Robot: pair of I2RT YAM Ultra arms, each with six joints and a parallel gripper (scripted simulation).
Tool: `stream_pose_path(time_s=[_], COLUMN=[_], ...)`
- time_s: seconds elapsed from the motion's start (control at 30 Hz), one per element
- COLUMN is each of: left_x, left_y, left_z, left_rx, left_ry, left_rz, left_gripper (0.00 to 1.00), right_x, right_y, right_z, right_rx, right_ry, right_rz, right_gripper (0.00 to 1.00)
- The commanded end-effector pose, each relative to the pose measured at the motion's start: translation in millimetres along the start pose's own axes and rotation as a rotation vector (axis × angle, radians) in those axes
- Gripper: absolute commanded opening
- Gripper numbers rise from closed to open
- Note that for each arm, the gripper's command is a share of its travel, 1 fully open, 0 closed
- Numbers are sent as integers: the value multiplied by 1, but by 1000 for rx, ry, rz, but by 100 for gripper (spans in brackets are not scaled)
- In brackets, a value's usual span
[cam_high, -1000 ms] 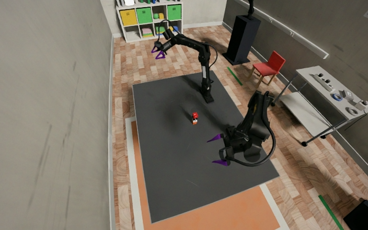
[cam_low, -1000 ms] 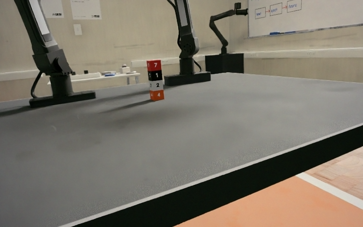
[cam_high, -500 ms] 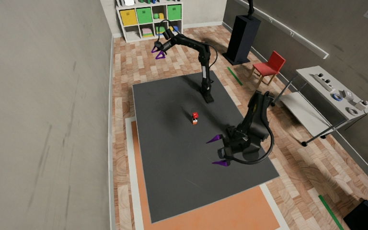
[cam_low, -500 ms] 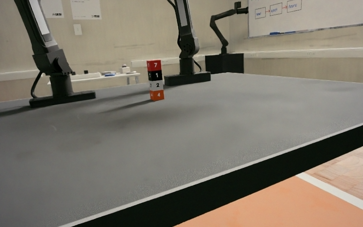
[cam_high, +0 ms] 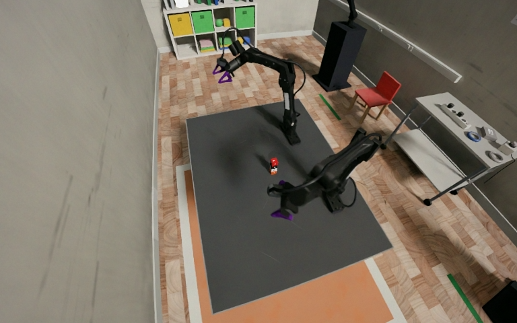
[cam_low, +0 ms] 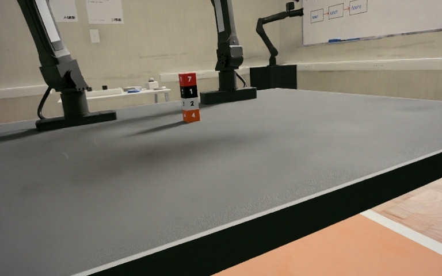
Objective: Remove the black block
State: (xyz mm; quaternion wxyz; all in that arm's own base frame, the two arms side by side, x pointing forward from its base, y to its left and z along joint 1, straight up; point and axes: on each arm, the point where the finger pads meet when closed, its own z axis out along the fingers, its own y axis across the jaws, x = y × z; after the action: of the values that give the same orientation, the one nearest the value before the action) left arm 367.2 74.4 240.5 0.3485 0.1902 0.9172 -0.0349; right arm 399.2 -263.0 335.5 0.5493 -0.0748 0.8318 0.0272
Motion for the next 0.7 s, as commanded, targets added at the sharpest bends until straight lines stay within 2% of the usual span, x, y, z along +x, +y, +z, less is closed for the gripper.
stream_pose_path(time_s=[0.0, 0.3, 0.37, 0.67], left_x=[-1, 3, 3, 12], left_y=[-16, -78, -78, -144], left_z=[24, 72, 72, 101], left_rx=[-51, -46, -46, -64], left_ry=[60, 191, 191, 281], left_rz=[216, 649, 649, 1097], left_gripper=[100, 100, 100, 100], right_x=[-5, -5, -5, -5], right_y=[1, 1, 1, 1], right_z=[-2, -2, -2, -2], right_rx=[0, 0, 0, 0], right_ry=[-11, -11, -11, -11], right_rz=[-10, -10, -10, -10], right_gripper=[100, 100, 100, 100])
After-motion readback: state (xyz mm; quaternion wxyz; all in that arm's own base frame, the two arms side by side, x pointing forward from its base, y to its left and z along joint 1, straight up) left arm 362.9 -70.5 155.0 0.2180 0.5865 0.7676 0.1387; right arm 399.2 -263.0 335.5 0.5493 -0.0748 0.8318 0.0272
